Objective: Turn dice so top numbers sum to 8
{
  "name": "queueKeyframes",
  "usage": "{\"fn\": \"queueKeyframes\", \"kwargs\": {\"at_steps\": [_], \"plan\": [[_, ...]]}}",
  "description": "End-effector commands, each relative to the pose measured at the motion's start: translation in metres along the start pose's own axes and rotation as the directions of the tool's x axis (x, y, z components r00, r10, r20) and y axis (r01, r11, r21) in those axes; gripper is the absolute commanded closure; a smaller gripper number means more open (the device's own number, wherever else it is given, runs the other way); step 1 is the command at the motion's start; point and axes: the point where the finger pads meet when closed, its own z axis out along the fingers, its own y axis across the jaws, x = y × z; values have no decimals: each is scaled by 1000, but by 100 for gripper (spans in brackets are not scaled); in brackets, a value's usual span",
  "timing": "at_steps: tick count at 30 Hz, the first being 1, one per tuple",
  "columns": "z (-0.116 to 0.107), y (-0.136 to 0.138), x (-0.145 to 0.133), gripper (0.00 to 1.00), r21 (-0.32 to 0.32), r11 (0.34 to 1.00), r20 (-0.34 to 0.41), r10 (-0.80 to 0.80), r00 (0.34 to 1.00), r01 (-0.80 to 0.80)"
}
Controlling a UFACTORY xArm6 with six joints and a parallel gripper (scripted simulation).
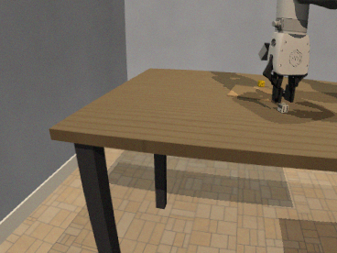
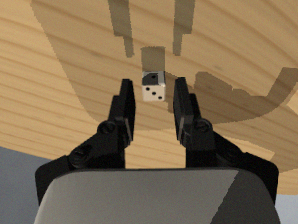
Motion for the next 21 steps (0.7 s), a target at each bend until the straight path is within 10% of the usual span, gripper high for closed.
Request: {"fn": "queueKeyframes", "kwargs": {"at_steps": [1, 21], "plan": [[-1, -1, 0, 64, 3, 1000, 0, 0, 1000, 0], [9, -1, 0, 64, 3, 1000, 0, 0, 1000, 0]]}}
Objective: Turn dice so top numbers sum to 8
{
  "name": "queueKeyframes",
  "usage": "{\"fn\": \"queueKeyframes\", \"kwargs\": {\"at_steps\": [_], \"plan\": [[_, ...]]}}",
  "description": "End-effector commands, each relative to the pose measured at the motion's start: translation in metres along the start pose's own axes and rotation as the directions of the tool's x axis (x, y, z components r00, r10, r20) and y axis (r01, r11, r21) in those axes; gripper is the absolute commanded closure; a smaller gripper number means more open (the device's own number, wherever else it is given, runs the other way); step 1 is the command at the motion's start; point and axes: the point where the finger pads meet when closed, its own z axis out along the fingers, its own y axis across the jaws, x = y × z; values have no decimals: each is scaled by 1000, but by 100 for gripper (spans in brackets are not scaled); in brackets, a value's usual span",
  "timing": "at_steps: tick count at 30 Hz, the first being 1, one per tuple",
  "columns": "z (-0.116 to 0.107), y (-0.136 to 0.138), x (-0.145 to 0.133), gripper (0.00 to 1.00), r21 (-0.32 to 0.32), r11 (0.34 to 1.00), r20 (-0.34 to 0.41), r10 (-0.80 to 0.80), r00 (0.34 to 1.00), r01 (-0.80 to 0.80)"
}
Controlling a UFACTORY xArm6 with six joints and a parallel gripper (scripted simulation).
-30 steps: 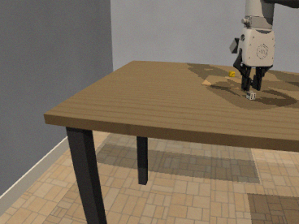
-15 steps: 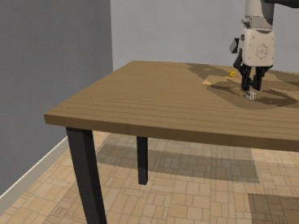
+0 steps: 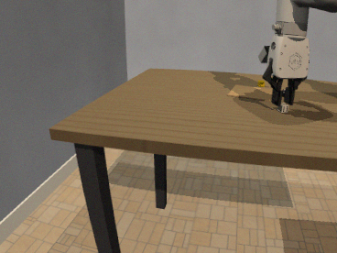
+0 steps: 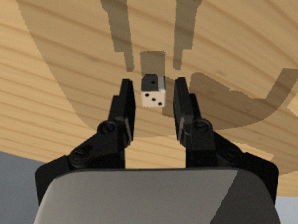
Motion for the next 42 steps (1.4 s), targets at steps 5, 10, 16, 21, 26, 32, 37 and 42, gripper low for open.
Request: {"fn": "queueKeyframes", "kwargs": {"at_steps": [5, 10, 16, 21, 26, 32, 37, 42], "plan": [[9, -2, 0, 64, 5, 1000, 0, 0, 1000, 0], [14, -2, 0, 64, 5, 1000, 0, 0, 1000, 0], [15, -2, 0, 64, 5, 1000, 0, 0, 1000, 0], [15, -2, 0, 64, 5, 1000, 0, 0, 1000, 0], [15, -2, 0, 64, 5, 1000, 0, 0, 1000, 0], [15, -2, 0, 64, 5, 1000, 0, 0, 1000, 0], [15, -2, 0, 64, 5, 1000, 0, 0, 1000, 0], [15, -2, 0, 64, 5, 1000, 0, 0, 1000, 0]]}}
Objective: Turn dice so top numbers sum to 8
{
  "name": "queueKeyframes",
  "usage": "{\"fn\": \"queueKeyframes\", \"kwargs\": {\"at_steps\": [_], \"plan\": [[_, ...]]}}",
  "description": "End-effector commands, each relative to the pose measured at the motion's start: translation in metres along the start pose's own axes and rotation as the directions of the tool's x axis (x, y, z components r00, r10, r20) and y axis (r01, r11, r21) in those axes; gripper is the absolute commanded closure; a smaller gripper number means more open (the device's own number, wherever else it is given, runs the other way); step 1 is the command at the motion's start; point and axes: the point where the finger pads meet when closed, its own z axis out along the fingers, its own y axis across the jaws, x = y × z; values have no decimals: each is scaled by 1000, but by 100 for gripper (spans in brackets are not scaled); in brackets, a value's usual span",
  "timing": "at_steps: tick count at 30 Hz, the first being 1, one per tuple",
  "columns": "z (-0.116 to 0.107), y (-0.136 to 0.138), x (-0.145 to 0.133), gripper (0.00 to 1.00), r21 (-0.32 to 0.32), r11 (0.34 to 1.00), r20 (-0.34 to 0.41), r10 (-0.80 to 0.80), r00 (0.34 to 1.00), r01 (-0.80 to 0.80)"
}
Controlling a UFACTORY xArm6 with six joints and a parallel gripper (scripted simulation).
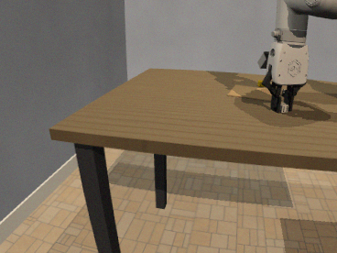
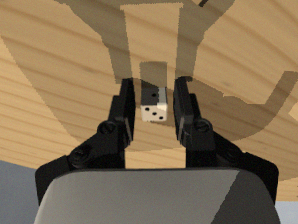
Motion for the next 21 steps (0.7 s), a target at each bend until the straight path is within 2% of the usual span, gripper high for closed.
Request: {"fn": "queueKeyframes", "kwargs": {"at_steps": [1, 10, 11, 21], "plan": [[-1, -1, 0, 64, 3, 1000, 0, 0, 1000, 0], [-1, -1, 0, 64, 3, 1000, 0, 0, 1000, 0], [-1, -1, 0, 85, 3, 1000, 0, 0, 1000, 0], [-1, -1, 0, 85, 3, 1000, 0, 0, 1000, 0]]}}
